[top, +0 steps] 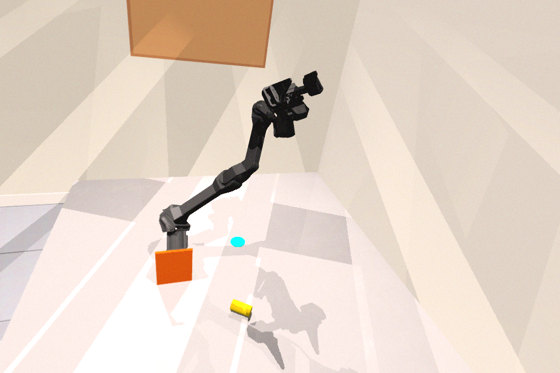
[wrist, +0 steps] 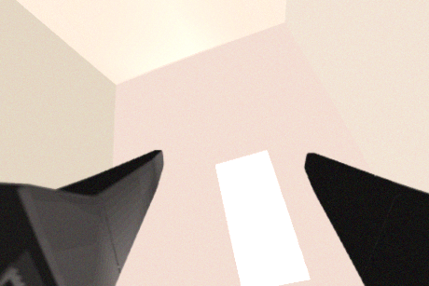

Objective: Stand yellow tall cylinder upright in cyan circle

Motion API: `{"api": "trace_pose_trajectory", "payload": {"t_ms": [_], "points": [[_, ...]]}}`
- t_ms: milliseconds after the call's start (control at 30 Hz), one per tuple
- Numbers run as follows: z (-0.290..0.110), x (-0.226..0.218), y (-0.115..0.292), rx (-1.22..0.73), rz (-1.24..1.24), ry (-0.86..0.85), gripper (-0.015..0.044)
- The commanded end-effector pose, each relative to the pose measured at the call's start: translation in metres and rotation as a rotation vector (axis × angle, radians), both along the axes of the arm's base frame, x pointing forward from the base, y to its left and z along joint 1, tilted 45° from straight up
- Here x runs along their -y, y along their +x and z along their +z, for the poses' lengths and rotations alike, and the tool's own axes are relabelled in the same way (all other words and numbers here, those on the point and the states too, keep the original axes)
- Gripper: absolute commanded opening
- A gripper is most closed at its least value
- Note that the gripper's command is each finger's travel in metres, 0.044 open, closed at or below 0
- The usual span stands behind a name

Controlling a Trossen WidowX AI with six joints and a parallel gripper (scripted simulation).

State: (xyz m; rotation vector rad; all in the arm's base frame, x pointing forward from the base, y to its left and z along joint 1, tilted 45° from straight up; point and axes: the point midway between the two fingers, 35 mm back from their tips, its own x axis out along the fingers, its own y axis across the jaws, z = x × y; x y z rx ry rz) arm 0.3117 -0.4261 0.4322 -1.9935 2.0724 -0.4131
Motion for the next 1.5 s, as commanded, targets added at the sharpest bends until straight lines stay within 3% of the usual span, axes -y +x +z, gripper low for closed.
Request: {"api": "trace_pose_trajectory", "payload": {"t_ms": [0, 100, 767, 1100, 1467], "points": [[0.002, 0.0, -0.001, 0.005, 0.0, -0.003, 0.0374], [0.026, -0.005, -0.015, 0.074, 0.004, -0.051, 0.0309], [0.171, -0.037, -0.206, 0.311, -0.246, -0.44, 0.0309], [0.226, -0.093, -0.294, 0.365, -0.386, -0.657, 0.0309], [0.273, -0.185, -0.368, 0.386, -0.537, -0.912, 0.0309]]}}
